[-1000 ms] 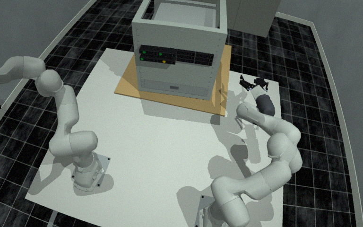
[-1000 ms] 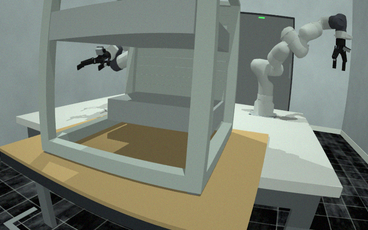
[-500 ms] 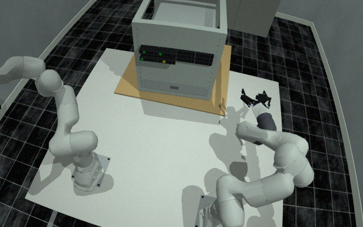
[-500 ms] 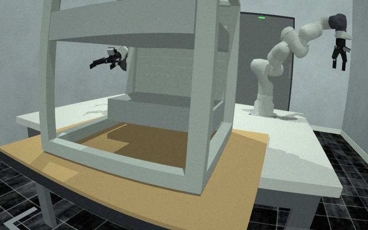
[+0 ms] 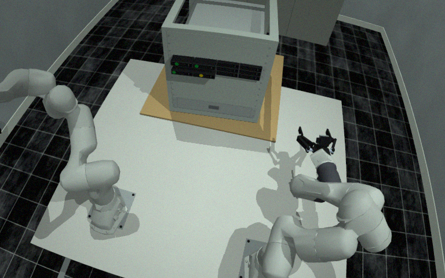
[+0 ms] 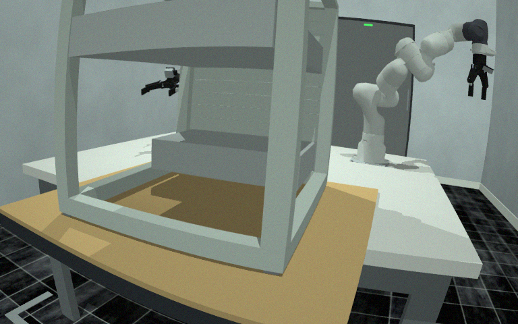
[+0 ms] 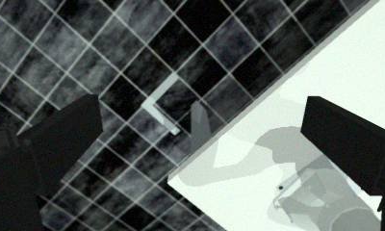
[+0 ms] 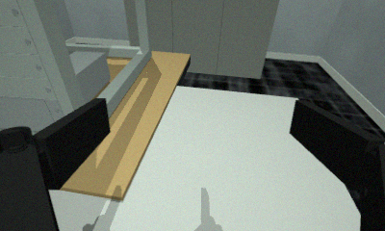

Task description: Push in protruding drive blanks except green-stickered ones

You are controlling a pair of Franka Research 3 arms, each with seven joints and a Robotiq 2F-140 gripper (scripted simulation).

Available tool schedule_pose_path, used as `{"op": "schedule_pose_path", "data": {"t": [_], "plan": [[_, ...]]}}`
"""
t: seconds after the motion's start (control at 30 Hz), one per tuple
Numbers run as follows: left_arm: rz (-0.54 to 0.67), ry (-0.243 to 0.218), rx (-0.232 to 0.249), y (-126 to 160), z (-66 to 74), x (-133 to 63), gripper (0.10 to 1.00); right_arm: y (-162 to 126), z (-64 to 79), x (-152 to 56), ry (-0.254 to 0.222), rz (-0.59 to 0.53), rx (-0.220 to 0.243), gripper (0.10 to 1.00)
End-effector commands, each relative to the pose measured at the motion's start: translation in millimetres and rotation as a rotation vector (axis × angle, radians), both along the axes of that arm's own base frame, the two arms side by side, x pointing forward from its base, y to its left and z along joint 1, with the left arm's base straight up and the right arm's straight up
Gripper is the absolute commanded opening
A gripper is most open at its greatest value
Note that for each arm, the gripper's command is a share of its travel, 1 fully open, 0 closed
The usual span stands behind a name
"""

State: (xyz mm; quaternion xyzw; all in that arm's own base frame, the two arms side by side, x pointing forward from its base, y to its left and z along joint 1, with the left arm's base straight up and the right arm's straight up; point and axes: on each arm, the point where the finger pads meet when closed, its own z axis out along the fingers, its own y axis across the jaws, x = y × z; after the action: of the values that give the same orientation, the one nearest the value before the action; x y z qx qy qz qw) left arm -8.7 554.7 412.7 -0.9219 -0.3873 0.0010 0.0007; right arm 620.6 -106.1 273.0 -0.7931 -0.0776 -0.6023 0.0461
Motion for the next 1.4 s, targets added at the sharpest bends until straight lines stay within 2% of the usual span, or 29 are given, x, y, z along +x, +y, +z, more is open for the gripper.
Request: {"op": "schedule_pose_path", "data": {"t": [0.0,0.23,0.63,1.0,1.37], "plan": [[0.005,-0.002,0.0,0,0.3,0.4,1.0,1,10.4,-22,-0.012,0.002,0.031,1.0],[0.005,-0.002,0.0,0,0.3,0.4,1.0,0,9.4,-35,-0.01,0.002,0.033,1.0],[0.005,-0.002,0.0,0,0.3,0.4,1.0,2,8.8,-35,-0.008,0.005,0.032,1.0],[0.005,-0.002,0.0,0,0.3,0.4,1.0,17,3.0,-33,0.012,0.037,0.027,1.0],[0.005,-0.002,0.0,0,0.3,0.4,1.0,68,-17.8,-27,0.084,0.146,0.0,1.0]]}}
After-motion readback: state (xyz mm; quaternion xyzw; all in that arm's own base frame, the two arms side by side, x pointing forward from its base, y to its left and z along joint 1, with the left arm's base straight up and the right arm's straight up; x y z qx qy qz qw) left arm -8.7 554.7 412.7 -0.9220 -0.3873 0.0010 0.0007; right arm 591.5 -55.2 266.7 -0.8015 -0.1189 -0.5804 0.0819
